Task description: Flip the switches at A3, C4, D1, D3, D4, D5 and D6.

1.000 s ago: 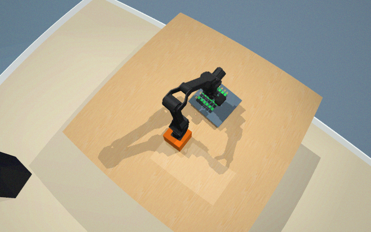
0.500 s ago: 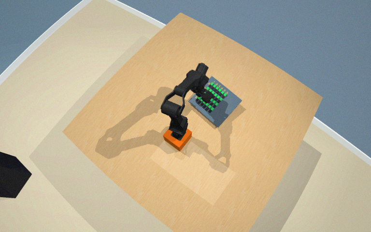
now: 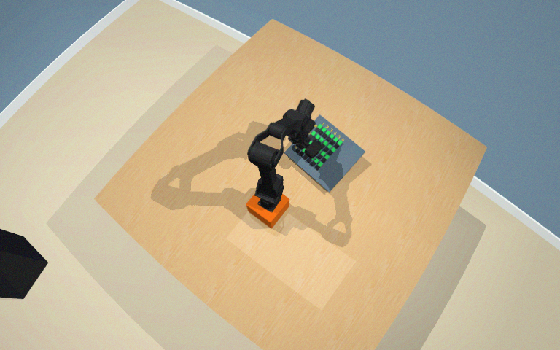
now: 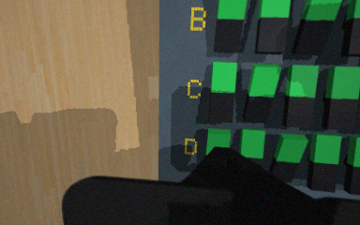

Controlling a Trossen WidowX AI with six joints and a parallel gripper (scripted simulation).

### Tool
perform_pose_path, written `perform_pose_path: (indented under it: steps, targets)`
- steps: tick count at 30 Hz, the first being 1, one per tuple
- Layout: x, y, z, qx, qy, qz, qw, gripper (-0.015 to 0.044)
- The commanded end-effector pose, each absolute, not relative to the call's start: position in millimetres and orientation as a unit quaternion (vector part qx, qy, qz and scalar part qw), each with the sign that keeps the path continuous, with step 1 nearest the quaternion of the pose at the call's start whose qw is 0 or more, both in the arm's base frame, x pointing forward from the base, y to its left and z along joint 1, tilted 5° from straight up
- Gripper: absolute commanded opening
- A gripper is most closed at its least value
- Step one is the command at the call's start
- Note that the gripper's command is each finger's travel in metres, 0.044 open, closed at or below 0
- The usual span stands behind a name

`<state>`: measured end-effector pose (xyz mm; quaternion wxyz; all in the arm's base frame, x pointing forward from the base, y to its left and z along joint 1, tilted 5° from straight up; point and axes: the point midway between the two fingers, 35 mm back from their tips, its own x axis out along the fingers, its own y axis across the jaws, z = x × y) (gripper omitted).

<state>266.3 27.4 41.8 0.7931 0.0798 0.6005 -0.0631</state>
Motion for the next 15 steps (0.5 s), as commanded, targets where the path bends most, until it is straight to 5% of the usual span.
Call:
perform_pose_path:
  steps: [1, 15]
  targets:
    - [265.0, 27.5, 36.0, 0.082, 0.603, -0.064, 0.791, 0.0]
    - [268.7, 27.4, 24.0, 0.082, 0.603, -0.064, 0.791, 0.0]
